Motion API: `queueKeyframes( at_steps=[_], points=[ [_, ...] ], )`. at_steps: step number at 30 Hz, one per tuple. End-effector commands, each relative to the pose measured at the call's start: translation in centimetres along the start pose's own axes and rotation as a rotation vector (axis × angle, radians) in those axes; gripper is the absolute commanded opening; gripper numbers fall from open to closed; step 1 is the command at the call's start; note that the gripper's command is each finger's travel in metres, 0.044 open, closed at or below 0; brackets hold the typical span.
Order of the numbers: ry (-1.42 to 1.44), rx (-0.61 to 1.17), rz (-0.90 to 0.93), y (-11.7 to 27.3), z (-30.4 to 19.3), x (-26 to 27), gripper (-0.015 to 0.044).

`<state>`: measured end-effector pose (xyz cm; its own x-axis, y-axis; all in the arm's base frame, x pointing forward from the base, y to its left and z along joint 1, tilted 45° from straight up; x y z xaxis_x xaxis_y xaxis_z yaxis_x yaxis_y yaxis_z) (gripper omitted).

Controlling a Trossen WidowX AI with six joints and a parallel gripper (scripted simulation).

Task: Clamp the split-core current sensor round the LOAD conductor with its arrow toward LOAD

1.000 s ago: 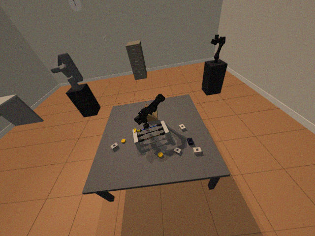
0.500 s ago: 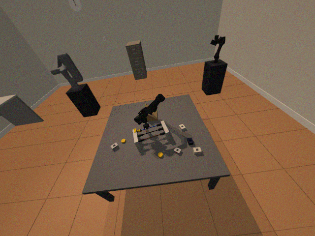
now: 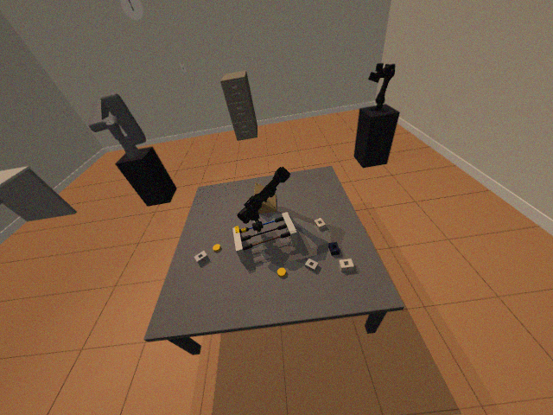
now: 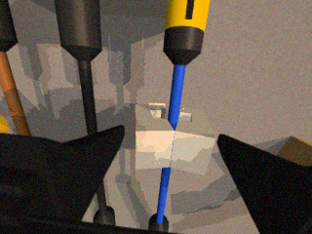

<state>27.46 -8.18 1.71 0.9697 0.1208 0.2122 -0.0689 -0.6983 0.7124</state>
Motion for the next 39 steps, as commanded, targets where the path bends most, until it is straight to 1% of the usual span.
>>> queueKeyframes(
  at_steps=[1,22,39],
  points=[
    [-0.009,0.001,0.007,-0.6,0.1,0.0,0.044],
    [-0.008,0.002,0.008,-3.6,0.1,0.0,0.044],
    [-0.001,-0.003,0.007,-3.2,0.1,0.1,0.0327]
  ],
)
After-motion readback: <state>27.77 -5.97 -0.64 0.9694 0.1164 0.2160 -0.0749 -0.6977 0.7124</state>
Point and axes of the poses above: the point midway between the two fingers, 35 mm back from their tips, its own y axis back along the fingers, its own x axis across the jaws, z = x × y, the point moved 3 cm from there along y, back along the fingers, and after that the axes turned 2 degrees about y, right-handed, at the moved point
